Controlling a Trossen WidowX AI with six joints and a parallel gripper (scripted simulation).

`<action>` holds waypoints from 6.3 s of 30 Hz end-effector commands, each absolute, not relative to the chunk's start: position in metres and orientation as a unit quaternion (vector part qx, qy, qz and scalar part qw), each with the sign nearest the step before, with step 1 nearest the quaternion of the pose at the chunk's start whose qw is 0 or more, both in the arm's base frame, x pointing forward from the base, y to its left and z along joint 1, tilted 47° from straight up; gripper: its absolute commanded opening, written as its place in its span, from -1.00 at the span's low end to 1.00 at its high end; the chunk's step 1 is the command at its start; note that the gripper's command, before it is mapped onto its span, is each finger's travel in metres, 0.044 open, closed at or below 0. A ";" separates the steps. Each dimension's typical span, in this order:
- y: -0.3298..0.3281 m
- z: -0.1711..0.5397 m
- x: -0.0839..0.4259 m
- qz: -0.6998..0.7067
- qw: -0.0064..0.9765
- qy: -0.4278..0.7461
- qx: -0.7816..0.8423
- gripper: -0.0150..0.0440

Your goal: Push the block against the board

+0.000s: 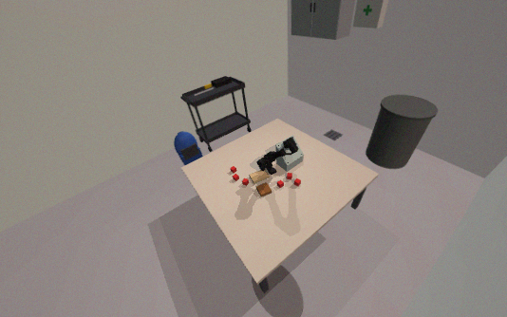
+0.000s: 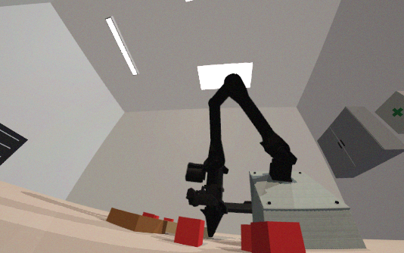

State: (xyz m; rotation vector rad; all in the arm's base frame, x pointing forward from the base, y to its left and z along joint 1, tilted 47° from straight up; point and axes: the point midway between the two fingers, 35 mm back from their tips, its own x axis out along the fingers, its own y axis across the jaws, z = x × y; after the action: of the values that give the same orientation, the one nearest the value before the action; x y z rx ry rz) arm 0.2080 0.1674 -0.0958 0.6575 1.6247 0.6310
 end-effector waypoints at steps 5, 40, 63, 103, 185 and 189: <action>0.167 -0.094 0.194 0.270 0.595 0.701 0.285 -0.49; 0.124 -0.063 0.203 0.199 0.568 0.722 0.341 -0.49; 0.100 -0.095 0.269 -0.094 0.397 0.742 0.532 -0.49; 0.119 -0.161 0.301 -0.306 0.220 0.684 0.625 -0.49; 0.147 -0.132 0.307 -0.307 0.220 0.684 0.624 -0.49; 0.143 -0.137 0.307 -0.307 0.220 0.684 0.624 -0.49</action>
State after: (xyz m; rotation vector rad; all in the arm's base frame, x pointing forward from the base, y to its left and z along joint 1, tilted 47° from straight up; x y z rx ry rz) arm 0.3070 0.1461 -0.1330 1.7303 1.8877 -0.8529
